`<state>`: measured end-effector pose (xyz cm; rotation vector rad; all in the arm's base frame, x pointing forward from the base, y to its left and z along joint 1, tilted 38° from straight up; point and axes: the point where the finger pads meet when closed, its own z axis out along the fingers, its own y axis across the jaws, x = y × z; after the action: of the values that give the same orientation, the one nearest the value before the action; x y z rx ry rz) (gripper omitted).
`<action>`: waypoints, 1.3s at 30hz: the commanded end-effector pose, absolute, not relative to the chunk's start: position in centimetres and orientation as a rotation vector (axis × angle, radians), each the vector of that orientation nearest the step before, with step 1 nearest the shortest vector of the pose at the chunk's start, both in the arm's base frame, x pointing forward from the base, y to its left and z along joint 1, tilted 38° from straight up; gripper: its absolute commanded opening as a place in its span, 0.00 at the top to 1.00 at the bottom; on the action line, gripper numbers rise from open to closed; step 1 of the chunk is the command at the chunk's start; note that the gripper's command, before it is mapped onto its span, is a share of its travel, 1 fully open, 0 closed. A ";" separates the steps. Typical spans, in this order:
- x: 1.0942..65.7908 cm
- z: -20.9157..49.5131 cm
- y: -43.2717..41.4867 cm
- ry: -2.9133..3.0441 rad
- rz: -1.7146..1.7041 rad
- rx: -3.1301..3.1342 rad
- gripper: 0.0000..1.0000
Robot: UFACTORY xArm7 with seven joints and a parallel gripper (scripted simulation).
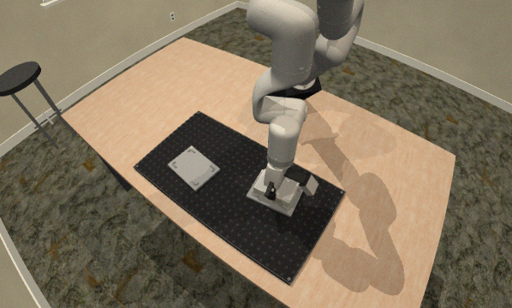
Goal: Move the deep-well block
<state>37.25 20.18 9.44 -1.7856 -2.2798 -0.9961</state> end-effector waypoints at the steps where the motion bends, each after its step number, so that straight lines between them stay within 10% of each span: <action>1: 37.3 9.4 20.2 -2.280 -0.998 -1.787 0.00; 39: 37.9 7.9 21.2 -2.280 -0.997 -1.787 0.00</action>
<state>37.88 21.25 7.87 -1.7853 -2.2801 -0.9958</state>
